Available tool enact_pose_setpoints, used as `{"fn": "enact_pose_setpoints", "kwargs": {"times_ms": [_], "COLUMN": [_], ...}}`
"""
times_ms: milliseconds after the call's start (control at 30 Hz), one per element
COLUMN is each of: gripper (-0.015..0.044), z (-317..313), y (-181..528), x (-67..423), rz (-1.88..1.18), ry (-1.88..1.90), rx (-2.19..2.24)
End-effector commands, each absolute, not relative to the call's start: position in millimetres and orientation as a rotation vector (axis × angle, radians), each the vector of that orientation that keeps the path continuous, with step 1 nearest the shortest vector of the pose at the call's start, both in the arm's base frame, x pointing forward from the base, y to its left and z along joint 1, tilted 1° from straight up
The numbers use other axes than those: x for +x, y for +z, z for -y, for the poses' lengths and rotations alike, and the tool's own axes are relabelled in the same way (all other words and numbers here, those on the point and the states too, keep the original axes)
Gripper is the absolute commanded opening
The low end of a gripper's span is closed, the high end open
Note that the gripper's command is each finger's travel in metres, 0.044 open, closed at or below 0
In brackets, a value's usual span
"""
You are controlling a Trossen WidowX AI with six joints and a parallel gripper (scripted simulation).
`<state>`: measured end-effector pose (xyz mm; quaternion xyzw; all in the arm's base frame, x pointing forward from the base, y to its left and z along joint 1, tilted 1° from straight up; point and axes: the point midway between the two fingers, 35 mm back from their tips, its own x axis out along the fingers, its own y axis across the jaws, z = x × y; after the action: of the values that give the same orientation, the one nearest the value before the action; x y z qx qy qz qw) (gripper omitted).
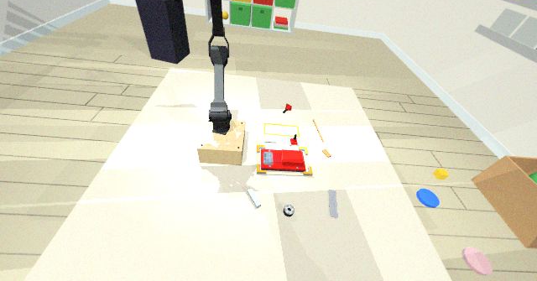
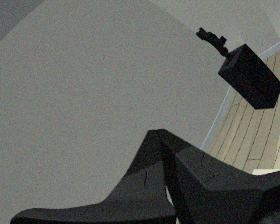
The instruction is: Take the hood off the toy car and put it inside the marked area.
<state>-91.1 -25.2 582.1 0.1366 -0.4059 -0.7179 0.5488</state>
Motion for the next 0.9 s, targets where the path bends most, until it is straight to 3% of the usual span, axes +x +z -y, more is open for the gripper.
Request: {"fn": "enact_pose_setpoints", "kwargs": {"times_ms": [0, 100, 533, 867], "gripper": [0.0026, 0.0105, 0.0440, 0.0440], "z": [26, 45, 195, 237], "y": [582, 580, 518, 426], "x": [-90, -76, 54, 182], "rz": [0.961, 0.945, 0.216, -0.297], "ry": [-1.695, -1.624, -1.430, -1.140], "rx": [0.327, 0.382, 0.431, 0.366]}}
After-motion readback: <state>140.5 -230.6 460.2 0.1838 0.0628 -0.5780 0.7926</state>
